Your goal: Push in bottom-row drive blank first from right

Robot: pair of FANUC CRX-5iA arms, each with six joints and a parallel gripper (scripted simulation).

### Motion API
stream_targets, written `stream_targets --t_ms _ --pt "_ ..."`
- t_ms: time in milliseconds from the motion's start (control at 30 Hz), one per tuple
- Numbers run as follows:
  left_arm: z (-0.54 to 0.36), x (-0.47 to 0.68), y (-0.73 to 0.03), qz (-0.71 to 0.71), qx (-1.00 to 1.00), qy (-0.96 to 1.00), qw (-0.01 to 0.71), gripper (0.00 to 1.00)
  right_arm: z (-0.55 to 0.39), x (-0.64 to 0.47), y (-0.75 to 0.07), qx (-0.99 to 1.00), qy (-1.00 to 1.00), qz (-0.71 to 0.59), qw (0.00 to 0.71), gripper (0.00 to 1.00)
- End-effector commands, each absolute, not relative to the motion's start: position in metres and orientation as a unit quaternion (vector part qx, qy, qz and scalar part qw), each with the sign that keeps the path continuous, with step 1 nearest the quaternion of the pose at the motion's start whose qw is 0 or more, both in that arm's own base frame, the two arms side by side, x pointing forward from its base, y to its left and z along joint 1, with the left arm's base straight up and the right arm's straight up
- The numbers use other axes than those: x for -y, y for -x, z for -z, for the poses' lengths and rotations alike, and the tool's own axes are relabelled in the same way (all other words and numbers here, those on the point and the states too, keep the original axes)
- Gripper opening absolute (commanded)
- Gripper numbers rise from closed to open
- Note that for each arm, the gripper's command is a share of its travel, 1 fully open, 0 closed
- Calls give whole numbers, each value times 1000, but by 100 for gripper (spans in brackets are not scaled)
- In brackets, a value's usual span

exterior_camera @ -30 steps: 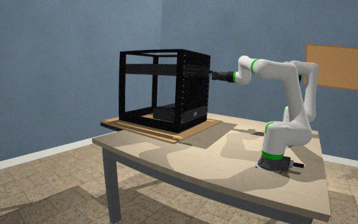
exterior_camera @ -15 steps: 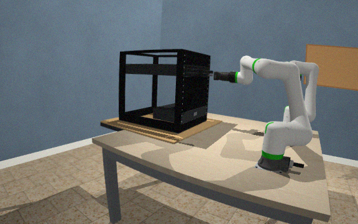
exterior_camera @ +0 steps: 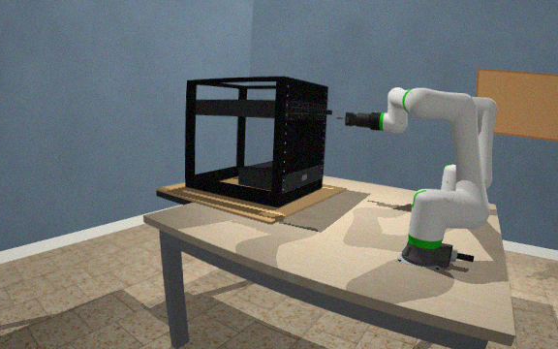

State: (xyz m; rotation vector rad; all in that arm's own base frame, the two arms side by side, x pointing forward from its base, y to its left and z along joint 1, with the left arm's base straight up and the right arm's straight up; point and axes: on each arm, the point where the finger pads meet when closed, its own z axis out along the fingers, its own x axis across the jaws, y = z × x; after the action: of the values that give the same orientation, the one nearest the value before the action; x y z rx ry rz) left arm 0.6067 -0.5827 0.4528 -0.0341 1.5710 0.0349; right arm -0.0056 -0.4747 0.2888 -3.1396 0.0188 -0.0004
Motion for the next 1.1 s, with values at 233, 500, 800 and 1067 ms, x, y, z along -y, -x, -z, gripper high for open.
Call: stream_targets --t_ms 233,500,800,1067 --pt "-454 582 -596 -15 -707 16 707 0 -290 475 6 -6 1000 0 0 100" --pt "-454 582 -596 -15 -707 16 707 0 -290 475 6 -6 1000 0 0 100" --pt "-454 582 -596 -15 -707 16 707 100 -290 475 6 -6 1000 0 0 100" --pt "-454 582 -596 -15 -707 16 707 100 -290 475 6 -6 1000 0 0 100"
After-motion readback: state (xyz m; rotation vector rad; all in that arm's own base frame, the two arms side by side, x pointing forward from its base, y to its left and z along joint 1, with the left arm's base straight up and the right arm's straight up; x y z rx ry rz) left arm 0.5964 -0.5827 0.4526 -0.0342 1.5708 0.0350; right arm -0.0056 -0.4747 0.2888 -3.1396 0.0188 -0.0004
